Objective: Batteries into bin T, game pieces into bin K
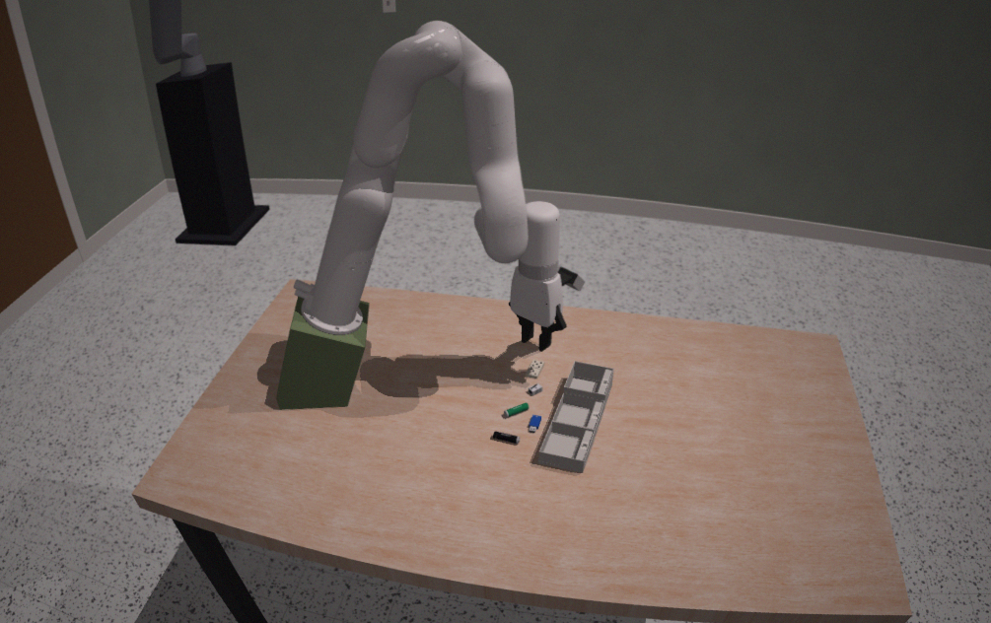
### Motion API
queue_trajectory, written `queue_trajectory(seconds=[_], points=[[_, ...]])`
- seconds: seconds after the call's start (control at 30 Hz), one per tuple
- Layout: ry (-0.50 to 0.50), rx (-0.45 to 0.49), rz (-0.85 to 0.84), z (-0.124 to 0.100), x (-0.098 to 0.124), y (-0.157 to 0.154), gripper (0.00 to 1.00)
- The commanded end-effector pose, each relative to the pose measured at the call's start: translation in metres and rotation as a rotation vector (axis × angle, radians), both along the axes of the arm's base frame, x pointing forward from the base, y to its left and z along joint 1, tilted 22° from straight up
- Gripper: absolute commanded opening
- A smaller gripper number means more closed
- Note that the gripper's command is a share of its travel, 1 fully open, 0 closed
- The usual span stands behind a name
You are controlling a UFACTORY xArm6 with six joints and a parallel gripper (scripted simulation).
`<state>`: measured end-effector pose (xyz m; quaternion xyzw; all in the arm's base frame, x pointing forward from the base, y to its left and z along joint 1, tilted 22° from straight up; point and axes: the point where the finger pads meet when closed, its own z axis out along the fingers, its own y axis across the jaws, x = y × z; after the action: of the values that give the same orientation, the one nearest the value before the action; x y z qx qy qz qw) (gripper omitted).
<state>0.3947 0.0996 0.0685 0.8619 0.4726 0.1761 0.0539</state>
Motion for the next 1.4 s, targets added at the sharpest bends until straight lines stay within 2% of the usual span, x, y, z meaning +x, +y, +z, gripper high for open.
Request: queue_trajectory(seconds=[0.0, 0.2, 1.3, 1.37], points=[[-0.018, -0.047, 0.149, 0.0001, 0.0001, 0.0, 0.41], [-0.037, -0.108, 0.335, 0.0, 0.0, -0.0001, 0.41], [-0.037, -0.109, 0.335, 0.0001, 0.0003, -0.0001, 0.41], [-0.037, -0.108, 0.335, -0.0073, 0.0031, 0.0007, 0.41]])
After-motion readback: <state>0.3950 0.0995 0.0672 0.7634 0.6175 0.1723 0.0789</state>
